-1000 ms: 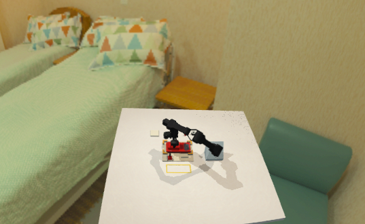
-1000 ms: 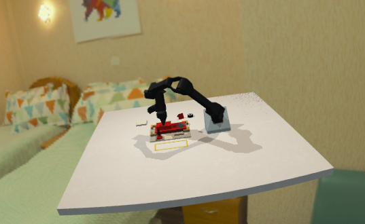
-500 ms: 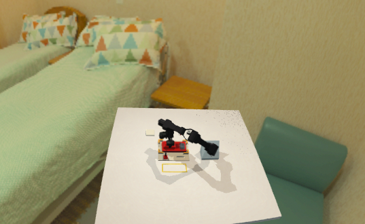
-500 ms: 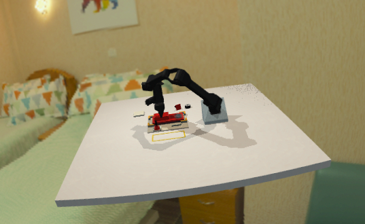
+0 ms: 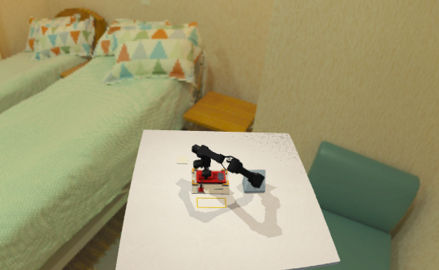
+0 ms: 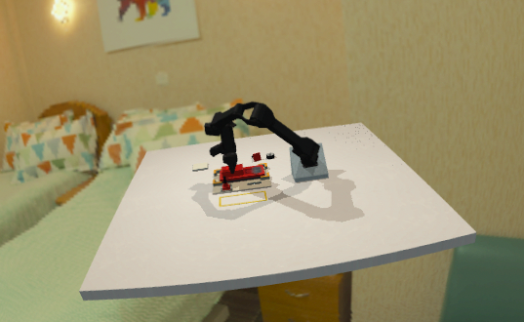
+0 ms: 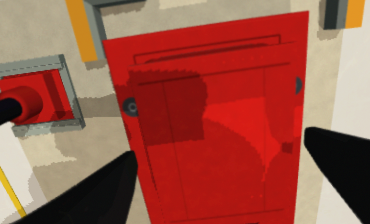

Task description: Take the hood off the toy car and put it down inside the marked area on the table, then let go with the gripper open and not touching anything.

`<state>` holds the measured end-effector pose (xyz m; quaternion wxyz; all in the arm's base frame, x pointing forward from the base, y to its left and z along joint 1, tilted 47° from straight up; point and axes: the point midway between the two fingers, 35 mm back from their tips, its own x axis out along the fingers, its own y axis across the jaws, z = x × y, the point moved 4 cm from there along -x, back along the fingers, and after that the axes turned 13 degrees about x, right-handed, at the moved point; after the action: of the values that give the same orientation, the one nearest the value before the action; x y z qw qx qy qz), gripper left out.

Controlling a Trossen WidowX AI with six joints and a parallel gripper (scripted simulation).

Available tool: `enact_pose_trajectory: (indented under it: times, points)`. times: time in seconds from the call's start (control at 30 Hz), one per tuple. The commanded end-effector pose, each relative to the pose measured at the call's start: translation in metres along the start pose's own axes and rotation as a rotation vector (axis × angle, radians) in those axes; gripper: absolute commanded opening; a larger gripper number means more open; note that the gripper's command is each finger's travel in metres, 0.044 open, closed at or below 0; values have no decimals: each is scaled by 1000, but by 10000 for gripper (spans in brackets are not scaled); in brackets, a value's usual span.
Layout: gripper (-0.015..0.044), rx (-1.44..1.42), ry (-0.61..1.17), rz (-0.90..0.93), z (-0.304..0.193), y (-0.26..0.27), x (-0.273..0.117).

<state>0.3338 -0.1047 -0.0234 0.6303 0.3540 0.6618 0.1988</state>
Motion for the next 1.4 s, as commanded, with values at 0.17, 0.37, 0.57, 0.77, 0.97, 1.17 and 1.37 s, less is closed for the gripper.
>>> enact_pose_trajectory:
  times: [0.17, 0.37, 0.57, 0.77, 0.97, 1.17, 1.37]
  points:
    - [440, 6, -1, 4, 0, 0, 5]
    - [440, 5, -1, 4, 0, 0, 8]
    - [335, 0, 0, 0, 0, 0, 7]
    - [295, 0, 0, 0, 0, 0, 7]
    - [196, 0, 0, 0, 0, 0, 6]
    - [39, 0, 0, 0, 0, 0, 3]
    - [0, 0, 0, 0, 0, 0, -1]
